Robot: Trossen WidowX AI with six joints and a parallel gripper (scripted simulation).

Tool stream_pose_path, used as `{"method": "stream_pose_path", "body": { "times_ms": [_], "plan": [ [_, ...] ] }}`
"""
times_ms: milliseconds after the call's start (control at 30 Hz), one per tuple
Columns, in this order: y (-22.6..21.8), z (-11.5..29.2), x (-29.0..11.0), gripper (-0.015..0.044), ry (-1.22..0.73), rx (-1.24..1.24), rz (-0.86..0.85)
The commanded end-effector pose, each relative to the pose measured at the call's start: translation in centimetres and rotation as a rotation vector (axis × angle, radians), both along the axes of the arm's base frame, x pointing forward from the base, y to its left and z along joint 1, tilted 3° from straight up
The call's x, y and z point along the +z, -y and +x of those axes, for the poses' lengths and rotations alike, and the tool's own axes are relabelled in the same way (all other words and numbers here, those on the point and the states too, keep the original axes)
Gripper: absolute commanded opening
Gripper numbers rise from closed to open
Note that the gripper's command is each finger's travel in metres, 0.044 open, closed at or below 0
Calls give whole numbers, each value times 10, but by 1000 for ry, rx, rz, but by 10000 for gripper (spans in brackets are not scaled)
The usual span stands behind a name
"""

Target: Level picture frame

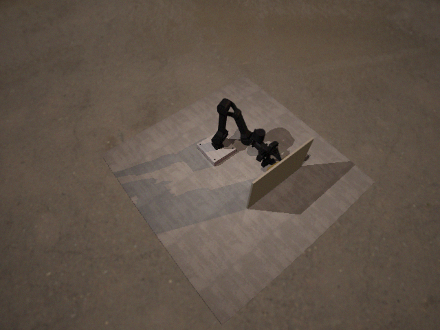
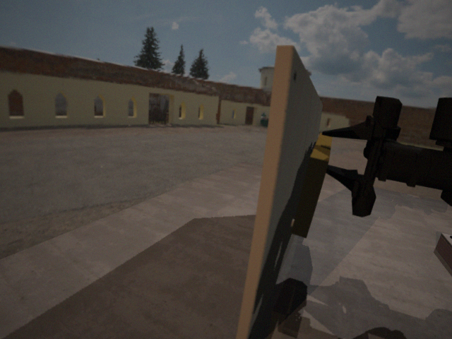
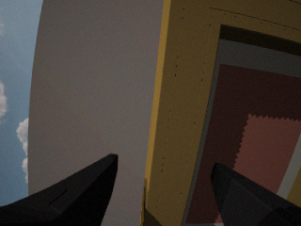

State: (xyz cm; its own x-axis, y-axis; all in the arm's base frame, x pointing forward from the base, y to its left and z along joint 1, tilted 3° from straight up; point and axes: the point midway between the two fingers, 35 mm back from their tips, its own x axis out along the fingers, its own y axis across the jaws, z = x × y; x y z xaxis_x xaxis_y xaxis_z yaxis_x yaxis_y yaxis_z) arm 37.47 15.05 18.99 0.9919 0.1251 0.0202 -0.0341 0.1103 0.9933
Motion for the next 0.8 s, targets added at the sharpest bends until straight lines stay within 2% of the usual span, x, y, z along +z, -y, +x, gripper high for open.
{"method": "stream_pose_path", "body": {
  "times_ms": [0,533,767],
  "plan": [
    [-1,0,0,260,1,5,5],
    [-1,0,0,260,1,5,5],
    [-1,0,0,76,1,5,5]
  ]
}}
